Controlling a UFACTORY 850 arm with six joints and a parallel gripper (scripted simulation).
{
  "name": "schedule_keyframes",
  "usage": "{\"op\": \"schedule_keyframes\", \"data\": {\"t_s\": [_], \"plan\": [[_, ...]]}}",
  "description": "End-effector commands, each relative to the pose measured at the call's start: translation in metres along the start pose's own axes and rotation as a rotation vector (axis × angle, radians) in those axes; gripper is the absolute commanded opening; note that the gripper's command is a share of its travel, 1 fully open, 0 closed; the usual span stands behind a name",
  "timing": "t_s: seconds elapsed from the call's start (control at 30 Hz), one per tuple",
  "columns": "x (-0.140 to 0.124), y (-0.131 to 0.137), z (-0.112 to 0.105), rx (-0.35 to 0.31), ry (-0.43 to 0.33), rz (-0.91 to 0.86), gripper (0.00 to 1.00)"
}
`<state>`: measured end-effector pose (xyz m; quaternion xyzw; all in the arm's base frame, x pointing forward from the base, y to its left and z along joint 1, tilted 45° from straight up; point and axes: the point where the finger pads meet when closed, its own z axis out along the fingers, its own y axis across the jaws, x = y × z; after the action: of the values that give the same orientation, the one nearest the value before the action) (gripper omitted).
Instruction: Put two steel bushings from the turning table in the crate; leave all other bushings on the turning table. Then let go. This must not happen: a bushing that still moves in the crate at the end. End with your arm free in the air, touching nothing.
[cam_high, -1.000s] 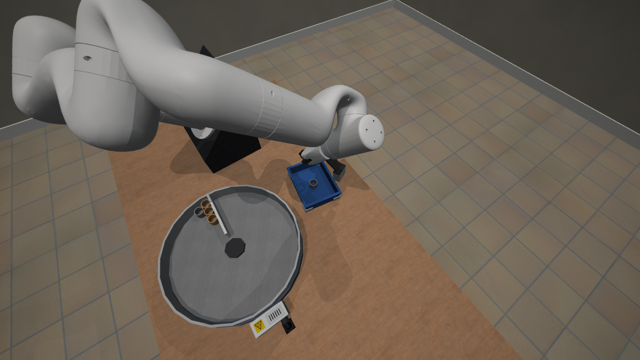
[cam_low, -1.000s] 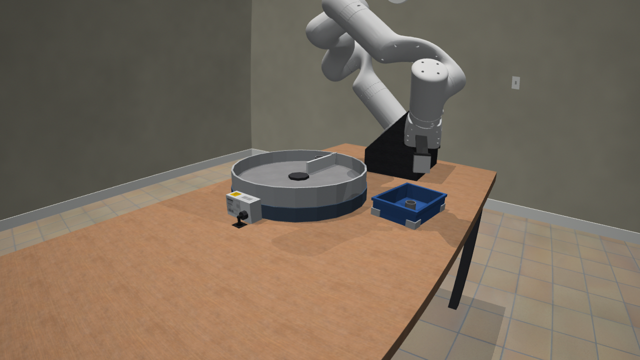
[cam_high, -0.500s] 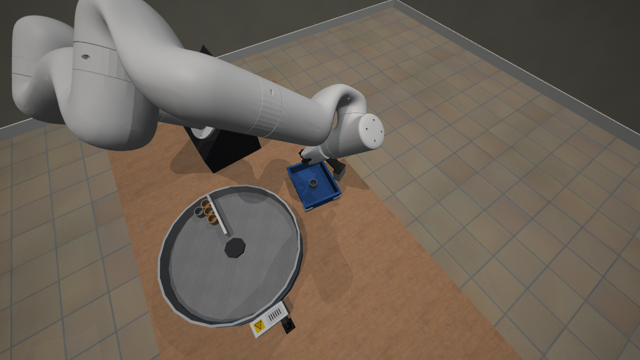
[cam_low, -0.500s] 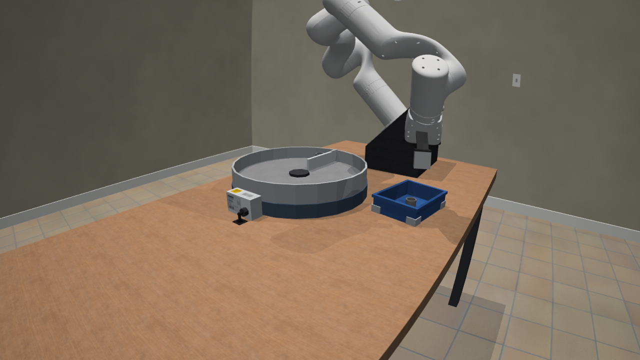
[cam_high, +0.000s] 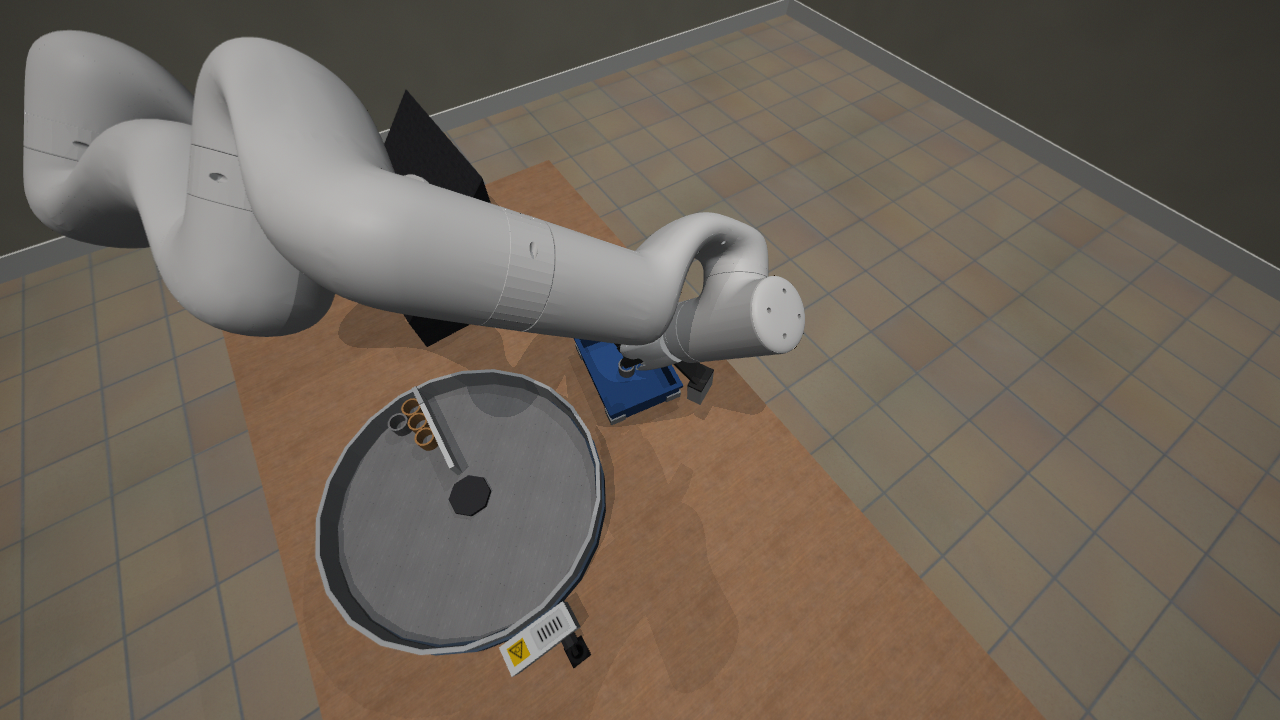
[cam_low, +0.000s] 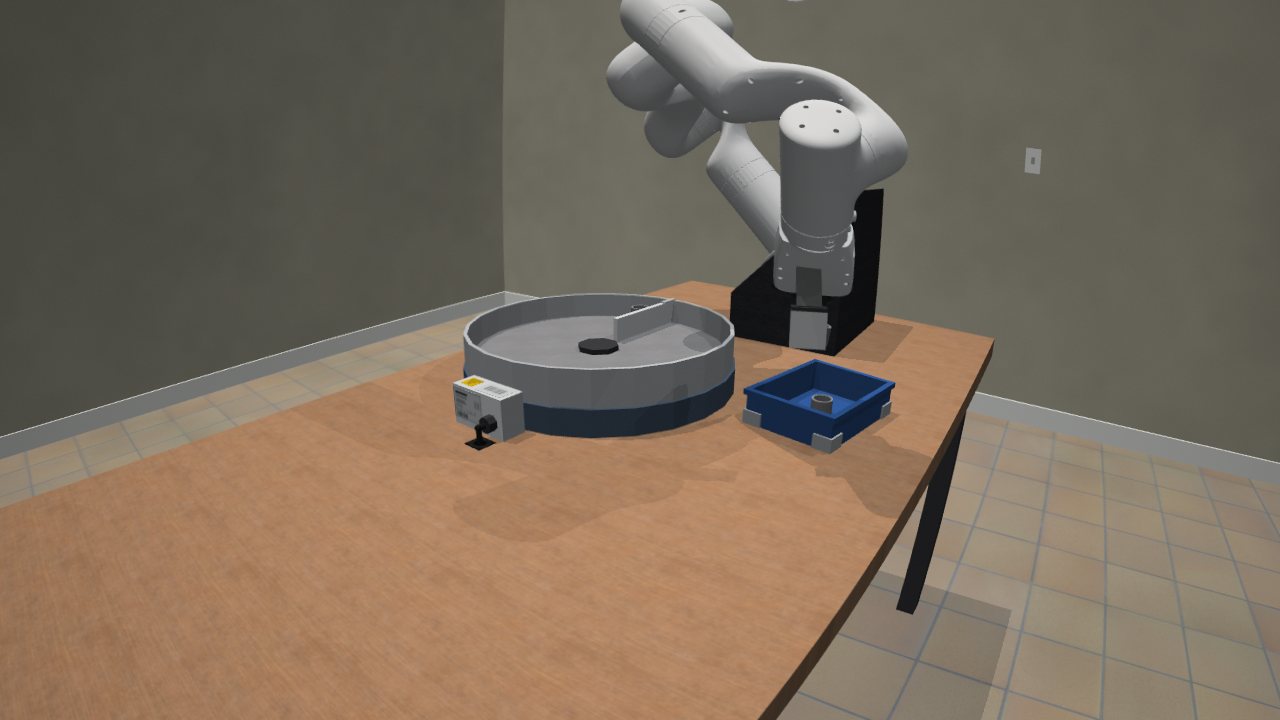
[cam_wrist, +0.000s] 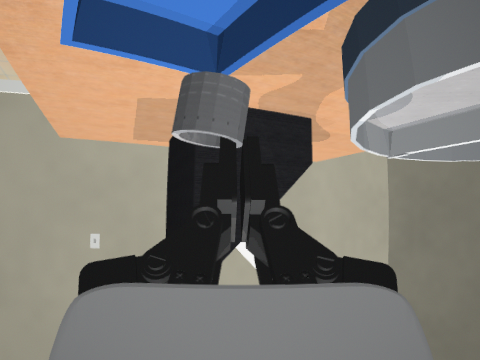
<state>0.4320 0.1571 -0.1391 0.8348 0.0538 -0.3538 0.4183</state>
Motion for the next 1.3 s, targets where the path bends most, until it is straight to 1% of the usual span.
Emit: {"op": "schedule_keyframes", "data": {"t_s": [0.0,0.53,0.67,0.73,0.9,1.0,1.27], "plan": [[0.015,0.009,-0.013,-0.005,-0.006,-0.004,0.00],[0.017,0.010,-0.011,-0.005,-0.006,-0.004,0.00],[0.027,0.010,0.000,-0.005,-0.006,-0.004,0.00],[0.027,0.010,0.000,-0.005,-0.006,-0.004,0.00],[0.046,0.010,0.023,-0.005,-0.006,-0.004,0.00],[0.053,0.010,0.032,-0.005,-0.006,-0.004,0.00],[0.055,0.010,0.034,-0.005,-0.006,-0.004,0.00]]}}
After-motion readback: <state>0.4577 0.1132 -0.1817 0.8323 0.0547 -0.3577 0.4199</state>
